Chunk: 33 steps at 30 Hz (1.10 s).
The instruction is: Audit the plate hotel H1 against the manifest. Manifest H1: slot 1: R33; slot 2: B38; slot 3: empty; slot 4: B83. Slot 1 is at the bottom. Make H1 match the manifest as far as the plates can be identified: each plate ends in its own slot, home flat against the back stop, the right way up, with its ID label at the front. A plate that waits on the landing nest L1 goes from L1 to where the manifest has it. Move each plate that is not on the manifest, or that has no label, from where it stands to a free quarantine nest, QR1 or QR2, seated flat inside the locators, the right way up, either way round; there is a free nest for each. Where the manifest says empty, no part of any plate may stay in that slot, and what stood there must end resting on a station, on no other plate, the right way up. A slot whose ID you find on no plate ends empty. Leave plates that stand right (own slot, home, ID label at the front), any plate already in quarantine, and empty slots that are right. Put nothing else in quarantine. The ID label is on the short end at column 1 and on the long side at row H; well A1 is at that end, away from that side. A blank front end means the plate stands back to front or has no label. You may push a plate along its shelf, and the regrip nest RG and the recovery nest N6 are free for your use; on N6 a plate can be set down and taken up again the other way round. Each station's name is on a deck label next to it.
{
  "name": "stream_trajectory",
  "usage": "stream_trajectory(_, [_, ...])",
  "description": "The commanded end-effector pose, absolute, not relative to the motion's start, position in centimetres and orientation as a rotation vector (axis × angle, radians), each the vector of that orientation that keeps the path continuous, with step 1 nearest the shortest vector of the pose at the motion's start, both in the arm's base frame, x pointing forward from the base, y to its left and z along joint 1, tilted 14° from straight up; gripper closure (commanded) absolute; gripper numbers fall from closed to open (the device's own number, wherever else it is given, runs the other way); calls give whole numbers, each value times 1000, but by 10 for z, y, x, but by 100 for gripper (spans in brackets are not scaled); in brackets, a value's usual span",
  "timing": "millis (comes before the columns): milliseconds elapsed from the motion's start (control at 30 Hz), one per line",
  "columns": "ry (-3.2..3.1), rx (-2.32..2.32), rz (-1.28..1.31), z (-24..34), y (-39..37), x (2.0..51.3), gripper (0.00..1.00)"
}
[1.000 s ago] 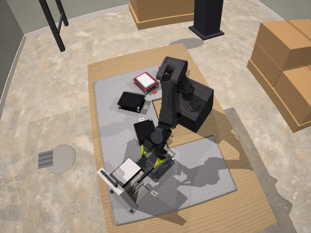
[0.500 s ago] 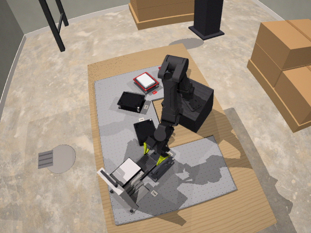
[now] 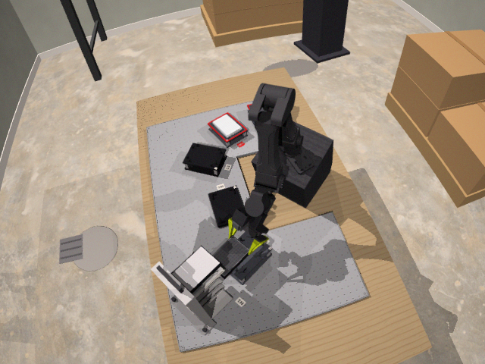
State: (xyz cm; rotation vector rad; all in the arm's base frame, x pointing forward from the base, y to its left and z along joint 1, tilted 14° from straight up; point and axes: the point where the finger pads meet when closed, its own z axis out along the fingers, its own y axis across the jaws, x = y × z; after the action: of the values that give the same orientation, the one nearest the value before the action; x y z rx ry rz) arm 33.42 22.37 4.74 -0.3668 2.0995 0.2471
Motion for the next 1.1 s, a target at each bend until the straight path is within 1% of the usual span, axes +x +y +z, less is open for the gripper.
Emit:
stream_trajectory(0, [2072,-353,259,55,224,329,14])
stream_trajectory(1067, [2073,-353,259,40,212,297,14])
